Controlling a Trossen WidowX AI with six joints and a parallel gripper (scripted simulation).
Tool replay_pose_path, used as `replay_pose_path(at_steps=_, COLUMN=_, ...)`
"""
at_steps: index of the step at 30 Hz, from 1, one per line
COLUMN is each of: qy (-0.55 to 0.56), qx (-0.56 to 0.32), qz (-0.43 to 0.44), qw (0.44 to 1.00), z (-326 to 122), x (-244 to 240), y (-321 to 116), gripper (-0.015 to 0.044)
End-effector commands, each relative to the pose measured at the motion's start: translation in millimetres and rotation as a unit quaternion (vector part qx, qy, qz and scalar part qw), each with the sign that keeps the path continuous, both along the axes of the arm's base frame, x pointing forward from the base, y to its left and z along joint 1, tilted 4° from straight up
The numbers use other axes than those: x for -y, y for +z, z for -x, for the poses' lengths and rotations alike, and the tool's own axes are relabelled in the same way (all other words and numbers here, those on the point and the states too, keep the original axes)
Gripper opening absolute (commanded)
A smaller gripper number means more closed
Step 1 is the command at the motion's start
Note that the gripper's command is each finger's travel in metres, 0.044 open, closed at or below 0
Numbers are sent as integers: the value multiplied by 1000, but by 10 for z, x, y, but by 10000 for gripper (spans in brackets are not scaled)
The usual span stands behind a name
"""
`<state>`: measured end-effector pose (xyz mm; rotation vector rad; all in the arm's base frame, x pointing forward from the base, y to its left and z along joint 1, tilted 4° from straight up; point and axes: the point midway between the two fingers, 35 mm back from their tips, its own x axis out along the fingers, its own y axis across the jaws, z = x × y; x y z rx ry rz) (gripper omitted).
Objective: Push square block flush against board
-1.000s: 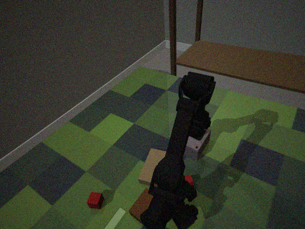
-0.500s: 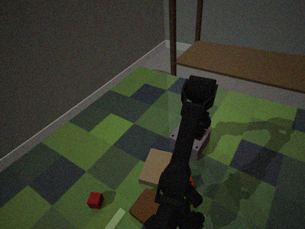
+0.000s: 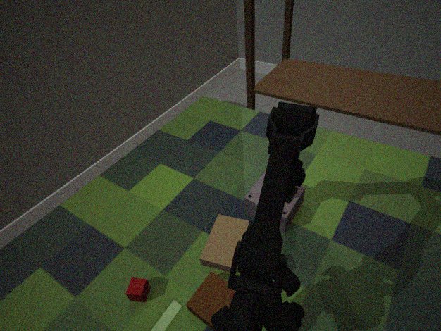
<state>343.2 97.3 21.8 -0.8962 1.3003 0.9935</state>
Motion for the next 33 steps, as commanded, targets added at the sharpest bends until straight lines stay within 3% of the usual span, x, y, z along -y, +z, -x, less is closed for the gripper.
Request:
replay_pose_path(at_steps=1, qy=2, qx=7, qz=-1, qw=1000, z=-20, x=12, y=150, gripper=0)
replay_pose_path(at_steps=12, qy=138, qx=17, qz=2, qw=990, z=184, x=285, y=118, gripper=0)
replay_pose_path(at_steps=17, qy=139, qx=17, qz=2, qw=990, z=182, x=284, y=87, gripper=0)
replay_pose_path(at_steps=22, qy=149, qx=17, qz=2, qw=989, z=192, x=267, y=-435, gripper=0)
replay_pose_path(at_steps=33, qy=149, qx=17, qz=3, qw=989, z=189, x=302, y=-438, gripper=0)
